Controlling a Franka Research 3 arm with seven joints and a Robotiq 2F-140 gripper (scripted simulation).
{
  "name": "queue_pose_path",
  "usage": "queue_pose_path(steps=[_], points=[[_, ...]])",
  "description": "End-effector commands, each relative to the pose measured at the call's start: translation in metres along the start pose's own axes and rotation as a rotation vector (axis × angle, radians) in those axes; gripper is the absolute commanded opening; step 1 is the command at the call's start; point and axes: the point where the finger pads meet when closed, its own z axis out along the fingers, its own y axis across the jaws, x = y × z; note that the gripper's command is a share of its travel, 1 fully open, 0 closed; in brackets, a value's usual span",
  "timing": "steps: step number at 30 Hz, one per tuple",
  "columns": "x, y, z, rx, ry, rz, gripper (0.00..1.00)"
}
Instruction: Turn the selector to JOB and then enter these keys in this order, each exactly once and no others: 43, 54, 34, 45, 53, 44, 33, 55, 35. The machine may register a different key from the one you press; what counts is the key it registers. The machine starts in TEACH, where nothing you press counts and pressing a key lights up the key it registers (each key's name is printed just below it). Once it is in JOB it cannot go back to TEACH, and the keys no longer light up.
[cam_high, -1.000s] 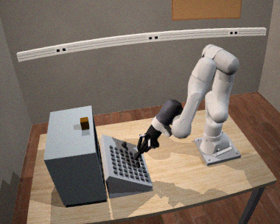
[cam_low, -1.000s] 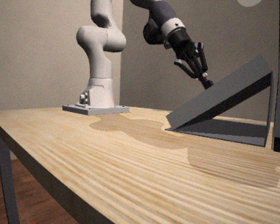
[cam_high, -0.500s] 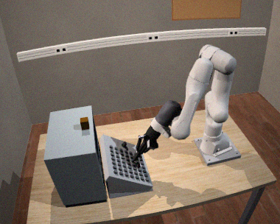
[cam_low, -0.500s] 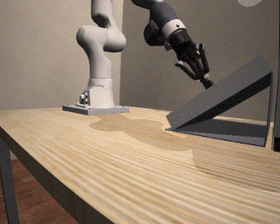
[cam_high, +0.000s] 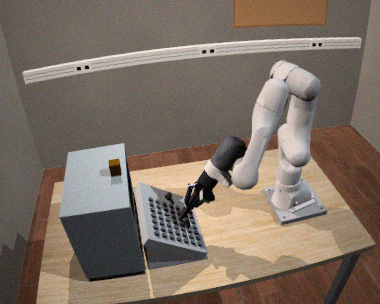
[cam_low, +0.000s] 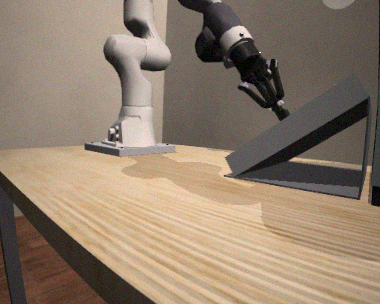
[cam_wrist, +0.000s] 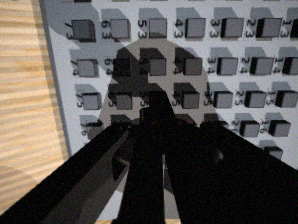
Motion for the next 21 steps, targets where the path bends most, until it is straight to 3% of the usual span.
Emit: queue_pose_path(steps=[1, 21], points=[[0.0003, 0.0009, 0.0001, -0.003, 0.000, -0.001, 0.10], [0.0003, 0.0009, 0.0057, -0.003, 0.000, -0.001, 0.10]])
